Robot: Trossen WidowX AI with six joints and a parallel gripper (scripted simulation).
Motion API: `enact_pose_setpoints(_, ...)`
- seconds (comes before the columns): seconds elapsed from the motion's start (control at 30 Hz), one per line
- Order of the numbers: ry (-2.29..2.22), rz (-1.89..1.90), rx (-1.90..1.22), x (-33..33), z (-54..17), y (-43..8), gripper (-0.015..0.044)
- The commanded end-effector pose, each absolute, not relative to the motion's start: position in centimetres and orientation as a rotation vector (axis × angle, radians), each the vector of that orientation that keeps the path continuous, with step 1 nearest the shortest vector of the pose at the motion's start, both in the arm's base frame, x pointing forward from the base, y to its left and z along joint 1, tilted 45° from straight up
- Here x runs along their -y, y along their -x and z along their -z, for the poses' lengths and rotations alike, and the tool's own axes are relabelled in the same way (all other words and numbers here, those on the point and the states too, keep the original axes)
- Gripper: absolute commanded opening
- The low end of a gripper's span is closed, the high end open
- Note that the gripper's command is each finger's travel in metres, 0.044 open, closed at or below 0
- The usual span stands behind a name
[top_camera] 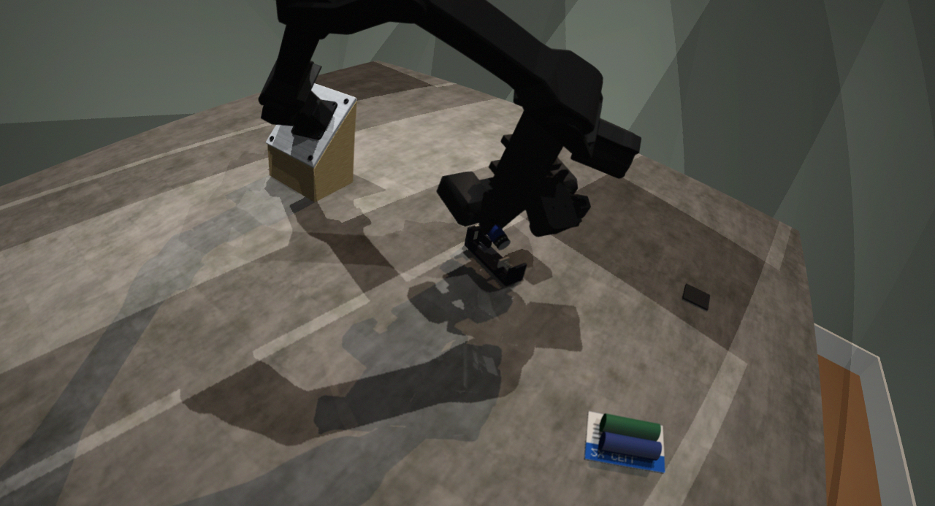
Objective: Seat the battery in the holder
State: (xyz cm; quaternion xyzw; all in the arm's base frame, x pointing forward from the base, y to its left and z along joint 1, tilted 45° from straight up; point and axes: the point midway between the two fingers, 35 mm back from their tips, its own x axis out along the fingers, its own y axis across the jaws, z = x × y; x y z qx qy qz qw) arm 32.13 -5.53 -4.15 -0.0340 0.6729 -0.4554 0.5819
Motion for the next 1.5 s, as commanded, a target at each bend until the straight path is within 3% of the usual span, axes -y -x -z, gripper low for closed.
enact_pose_setpoints(0.0,0.064,1.070,-1.599,5.7,4.4,-32.2,0.0059)
enact_pose_setpoints(1.47,-0.053,1.116,-1.804,7.4,5.1,-33.1,0.0059)
